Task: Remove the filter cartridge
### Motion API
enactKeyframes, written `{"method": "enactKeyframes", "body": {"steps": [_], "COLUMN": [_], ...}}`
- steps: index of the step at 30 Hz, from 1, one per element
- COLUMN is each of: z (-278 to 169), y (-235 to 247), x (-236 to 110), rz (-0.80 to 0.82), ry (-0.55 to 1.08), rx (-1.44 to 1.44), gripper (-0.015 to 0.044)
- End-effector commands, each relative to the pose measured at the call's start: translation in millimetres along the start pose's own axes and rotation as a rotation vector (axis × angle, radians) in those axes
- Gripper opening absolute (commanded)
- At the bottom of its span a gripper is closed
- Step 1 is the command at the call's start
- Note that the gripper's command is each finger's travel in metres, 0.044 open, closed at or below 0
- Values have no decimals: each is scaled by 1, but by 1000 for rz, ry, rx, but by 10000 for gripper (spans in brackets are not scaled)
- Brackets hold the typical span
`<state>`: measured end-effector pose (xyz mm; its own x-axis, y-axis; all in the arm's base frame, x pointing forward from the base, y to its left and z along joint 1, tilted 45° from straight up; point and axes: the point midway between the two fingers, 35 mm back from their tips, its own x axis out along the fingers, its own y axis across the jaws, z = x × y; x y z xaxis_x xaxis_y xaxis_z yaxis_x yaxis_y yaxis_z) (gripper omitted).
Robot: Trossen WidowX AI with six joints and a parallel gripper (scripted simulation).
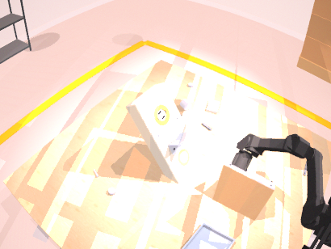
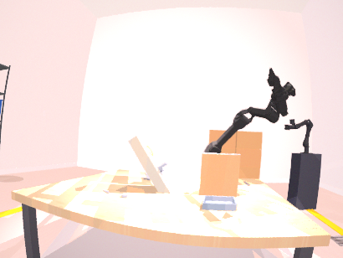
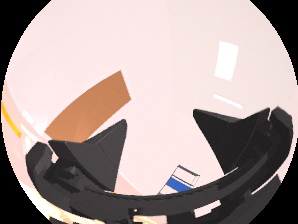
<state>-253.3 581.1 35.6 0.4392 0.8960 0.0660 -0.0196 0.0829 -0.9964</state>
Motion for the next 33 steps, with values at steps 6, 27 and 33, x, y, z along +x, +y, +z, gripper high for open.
{"method": "enactKeyframes", "body": {"steps": [6, 27, 33], "z": [-62, -405, -506], "y": [-18, -89, -104], "x": [54, 123, 85], "rz": [21, -134, -294], "ry": [122, 714, 898], "rx": [161, 868, 1097], "gripper": [243, 98, 98]}}
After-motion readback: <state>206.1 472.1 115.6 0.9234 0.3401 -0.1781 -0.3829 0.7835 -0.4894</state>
